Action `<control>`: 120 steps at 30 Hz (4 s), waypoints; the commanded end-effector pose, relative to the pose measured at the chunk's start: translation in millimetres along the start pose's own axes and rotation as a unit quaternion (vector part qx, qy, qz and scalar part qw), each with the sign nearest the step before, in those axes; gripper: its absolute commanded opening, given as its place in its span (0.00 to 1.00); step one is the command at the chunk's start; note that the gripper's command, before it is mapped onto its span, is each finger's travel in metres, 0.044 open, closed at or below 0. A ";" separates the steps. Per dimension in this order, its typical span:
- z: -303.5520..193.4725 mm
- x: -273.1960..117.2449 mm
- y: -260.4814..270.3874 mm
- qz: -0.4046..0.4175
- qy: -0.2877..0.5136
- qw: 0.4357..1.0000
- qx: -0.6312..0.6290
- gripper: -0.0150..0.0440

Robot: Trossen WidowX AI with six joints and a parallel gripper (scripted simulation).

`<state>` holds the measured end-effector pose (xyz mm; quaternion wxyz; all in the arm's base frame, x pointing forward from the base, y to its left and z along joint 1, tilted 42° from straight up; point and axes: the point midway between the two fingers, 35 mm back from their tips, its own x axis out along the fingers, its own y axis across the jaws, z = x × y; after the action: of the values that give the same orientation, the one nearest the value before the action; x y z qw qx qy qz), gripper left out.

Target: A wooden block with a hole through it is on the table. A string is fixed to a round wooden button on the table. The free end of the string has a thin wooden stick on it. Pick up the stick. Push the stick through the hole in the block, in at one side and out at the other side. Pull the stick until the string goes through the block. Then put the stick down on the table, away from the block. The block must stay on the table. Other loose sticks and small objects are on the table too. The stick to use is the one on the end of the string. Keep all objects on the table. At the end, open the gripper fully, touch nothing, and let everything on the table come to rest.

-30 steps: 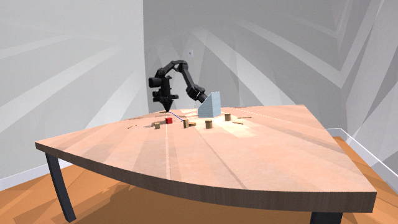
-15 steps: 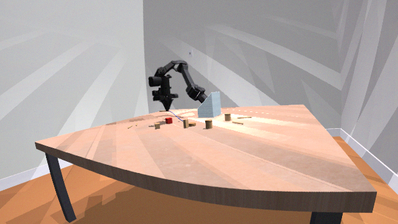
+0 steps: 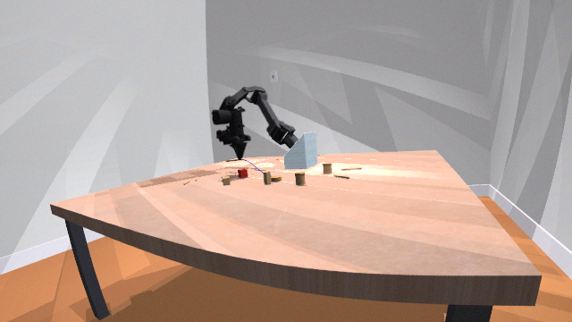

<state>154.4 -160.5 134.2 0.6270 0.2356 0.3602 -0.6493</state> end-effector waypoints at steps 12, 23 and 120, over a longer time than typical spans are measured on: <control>-5.6 -1.2 16.6 0.003 0.017 0.986 -0.169 0.25; -10.0 -1.6 29.0 0.007 0.025 0.957 -0.288 0.25; -80.1 -2.1 124.6 0.083 0.069 0.196 -0.975 0.25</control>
<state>264.1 -95.1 66.8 0.3962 -0.4824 0.7348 0.2653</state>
